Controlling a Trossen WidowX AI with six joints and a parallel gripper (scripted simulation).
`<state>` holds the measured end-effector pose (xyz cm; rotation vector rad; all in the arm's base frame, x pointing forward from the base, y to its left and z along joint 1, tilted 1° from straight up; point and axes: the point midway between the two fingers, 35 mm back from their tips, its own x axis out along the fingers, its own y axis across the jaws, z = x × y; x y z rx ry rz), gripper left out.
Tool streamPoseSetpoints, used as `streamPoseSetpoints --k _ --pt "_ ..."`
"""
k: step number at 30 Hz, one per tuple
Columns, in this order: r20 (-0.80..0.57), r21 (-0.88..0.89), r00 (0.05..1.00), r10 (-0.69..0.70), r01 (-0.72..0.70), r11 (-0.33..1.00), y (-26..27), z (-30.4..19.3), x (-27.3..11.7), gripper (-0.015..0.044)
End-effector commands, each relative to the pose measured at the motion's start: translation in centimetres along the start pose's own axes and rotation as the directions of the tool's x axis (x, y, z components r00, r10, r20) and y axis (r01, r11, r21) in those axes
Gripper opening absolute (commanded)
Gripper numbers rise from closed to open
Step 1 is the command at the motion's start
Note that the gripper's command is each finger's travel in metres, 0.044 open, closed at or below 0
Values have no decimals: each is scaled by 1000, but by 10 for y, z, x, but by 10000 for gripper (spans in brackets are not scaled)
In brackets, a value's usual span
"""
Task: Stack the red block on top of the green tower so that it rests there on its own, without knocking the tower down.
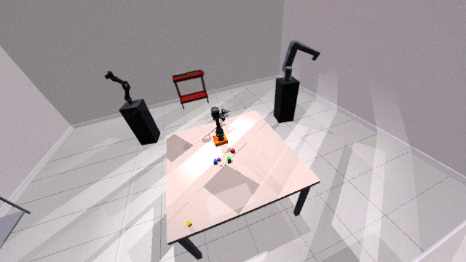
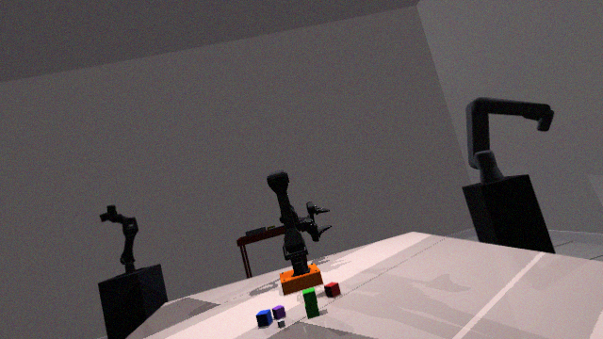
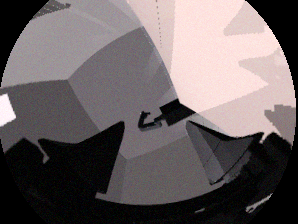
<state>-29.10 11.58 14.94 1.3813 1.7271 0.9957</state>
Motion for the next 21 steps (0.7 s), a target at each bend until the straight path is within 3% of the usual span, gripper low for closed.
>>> streamPoseSetpoints --k 1,4,10,21 --pt "-5 0 1000 -5 5 1000 0 -1 -1 426" --pt "-70 -9 995 -68 68 998 -5 -13 -15 440" --pt "-218 -189 955 -198 158 969 -22 -33 -60 440" --pt "-402 -559 814 -419 144 816 -53 -41 -139 440"
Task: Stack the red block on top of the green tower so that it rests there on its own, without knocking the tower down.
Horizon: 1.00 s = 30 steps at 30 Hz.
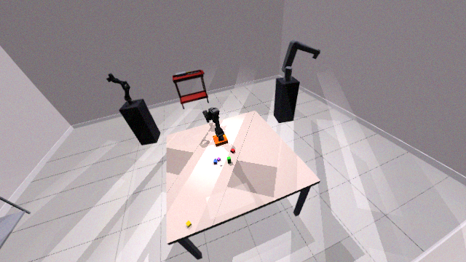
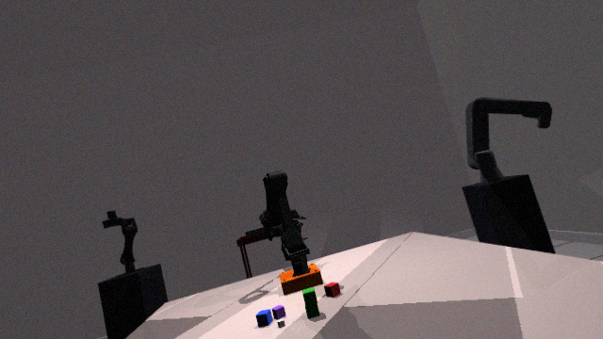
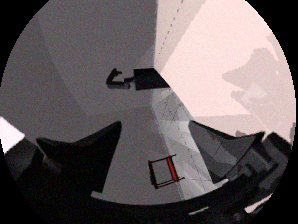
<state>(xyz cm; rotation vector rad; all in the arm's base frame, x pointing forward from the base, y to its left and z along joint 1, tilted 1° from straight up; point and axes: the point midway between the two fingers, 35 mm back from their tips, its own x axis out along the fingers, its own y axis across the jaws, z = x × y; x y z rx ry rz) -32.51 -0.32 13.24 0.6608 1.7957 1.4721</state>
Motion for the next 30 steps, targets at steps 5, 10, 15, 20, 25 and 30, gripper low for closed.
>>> streamPoseSetpoints --k 5,10,15,20,25,30 --pt "-238 -259 965 -106 43 965 -25 -39 -58 440" --pt "-357 -403 918 -170 13 915 -39 -54 -95 440" --pt "-422 -498 882 -209 -33 866 -47 -60 -118 440" --pt "-518 -606 810 -274 -122 786 -60 -66 -157 440" --pt "-588 -673 738 -331 -220 706 -70 -66 -192 440" --pt "-647 -713 655 -391 -336 616 -80 -62 -228 440"
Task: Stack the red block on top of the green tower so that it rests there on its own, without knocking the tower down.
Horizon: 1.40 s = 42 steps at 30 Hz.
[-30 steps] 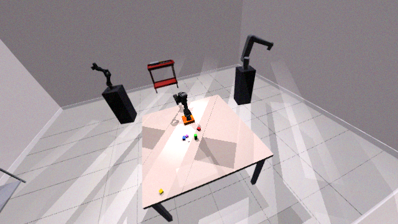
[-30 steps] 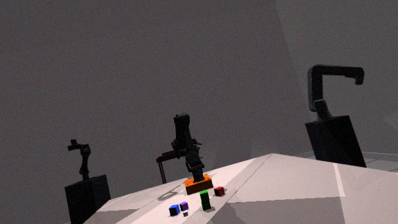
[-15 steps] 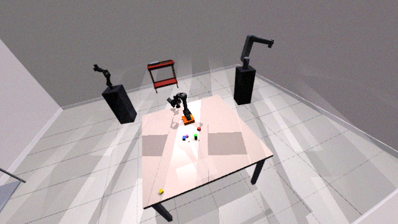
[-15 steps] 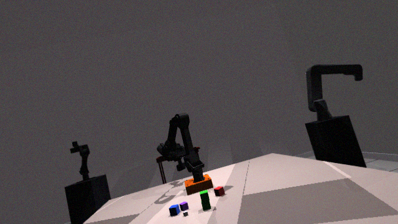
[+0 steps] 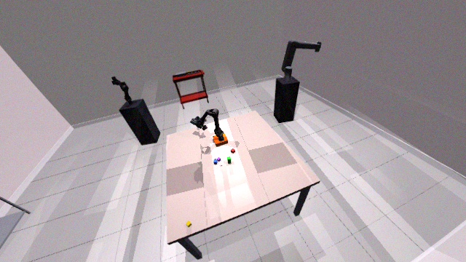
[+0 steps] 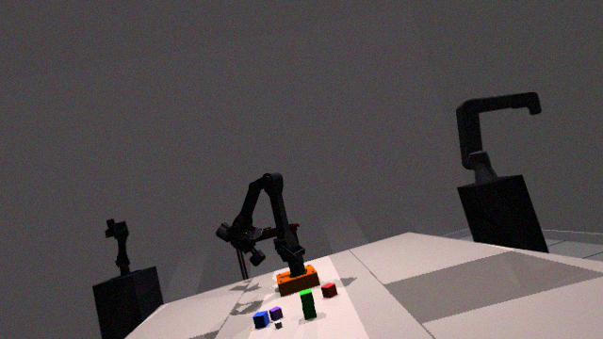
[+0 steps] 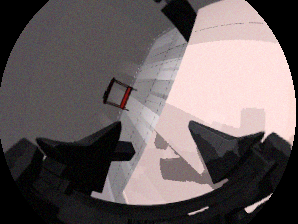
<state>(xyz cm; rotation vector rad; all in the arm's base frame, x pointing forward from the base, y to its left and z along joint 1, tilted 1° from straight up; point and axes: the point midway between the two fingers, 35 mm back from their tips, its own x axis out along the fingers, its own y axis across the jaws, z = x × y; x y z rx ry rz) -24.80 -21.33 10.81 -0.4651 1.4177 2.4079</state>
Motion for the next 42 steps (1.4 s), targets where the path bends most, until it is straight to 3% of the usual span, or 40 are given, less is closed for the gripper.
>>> streamPoseSetpoints --k 1,9,20,25,29,33,42 --pt "-111 -140 994 17 -33 990 -1 -26 -24 440" --pt "-320 -397 947 30 -162 904 -11 -71 -78 440" --pt "-556 -549 831 17 -383 743 -35 -109 -153 440" --pt "-650 -618 760 -18 -514 595 -53 -120 -191 440" --pt "-713 -640 699 -54 -617 459 -70 -125 -221 440" --pt "-766 -614 634 -109 -671 415 -90 -123 -245 440" --pt "-835 -533 507 -213 -842 88 -131 -114 -301 440"
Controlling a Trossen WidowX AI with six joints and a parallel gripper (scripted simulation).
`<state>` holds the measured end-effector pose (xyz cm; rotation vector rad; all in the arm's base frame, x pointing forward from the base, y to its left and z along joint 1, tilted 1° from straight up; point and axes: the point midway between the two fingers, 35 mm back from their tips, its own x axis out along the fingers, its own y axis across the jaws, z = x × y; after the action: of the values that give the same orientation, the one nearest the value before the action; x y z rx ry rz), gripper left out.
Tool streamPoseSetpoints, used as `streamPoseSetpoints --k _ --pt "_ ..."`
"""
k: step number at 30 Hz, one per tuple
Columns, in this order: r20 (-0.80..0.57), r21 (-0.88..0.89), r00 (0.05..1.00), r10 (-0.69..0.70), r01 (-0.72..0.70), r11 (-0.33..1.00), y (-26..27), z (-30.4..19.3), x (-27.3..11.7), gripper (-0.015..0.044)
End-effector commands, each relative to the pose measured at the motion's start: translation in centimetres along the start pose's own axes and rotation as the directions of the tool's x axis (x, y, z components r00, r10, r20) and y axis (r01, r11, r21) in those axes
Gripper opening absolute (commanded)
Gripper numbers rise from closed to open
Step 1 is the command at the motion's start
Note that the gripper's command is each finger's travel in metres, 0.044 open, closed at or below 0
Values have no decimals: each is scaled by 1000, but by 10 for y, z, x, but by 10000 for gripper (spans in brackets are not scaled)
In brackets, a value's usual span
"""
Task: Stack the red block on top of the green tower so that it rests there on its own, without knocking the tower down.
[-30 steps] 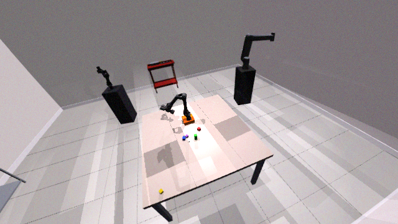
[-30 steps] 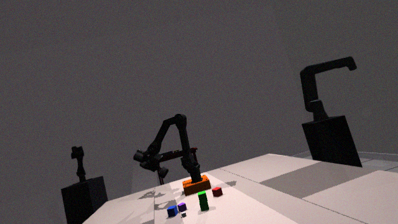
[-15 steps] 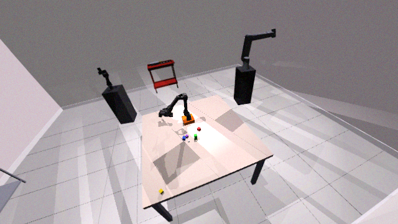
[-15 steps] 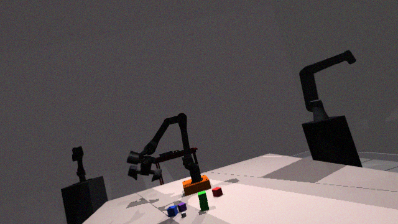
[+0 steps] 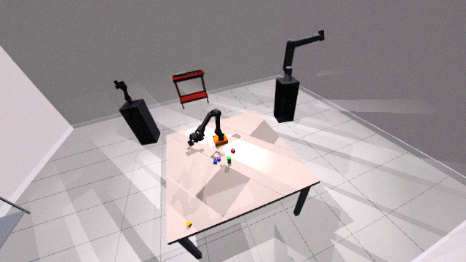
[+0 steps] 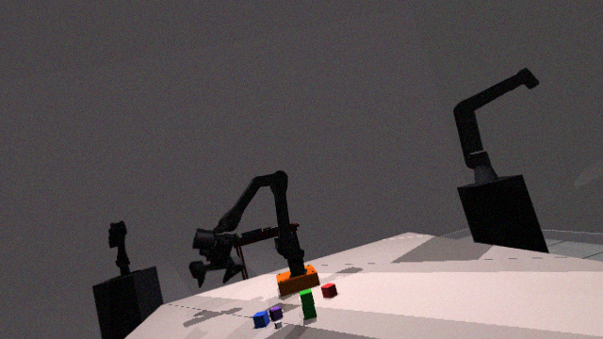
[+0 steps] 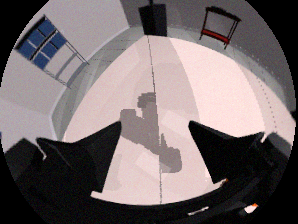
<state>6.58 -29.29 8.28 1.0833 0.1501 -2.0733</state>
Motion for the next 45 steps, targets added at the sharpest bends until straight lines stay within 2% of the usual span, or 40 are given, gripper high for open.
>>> streamPoseSetpoints --k 1,6,12,18,24,34,45 --pt "-75 -185 996 56 -69 980 13 -28 -18 440" --pt "-162 -394 981 103 -160 905 22 -62 -41 440" --pt "-266 -607 954 138 -277 745 25 -100 -71 440" --pt "-365 -761 919 150 -387 520 20 -137 -102 440" --pt "-455 -843 879 140 -476 249 7 -170 -134 440" --pt "-576 -803 813 79 -546 -238 -30 -215 -185 440" --pt "-654 -526 756 -33 -485 -699 -89 -246 -234 440"
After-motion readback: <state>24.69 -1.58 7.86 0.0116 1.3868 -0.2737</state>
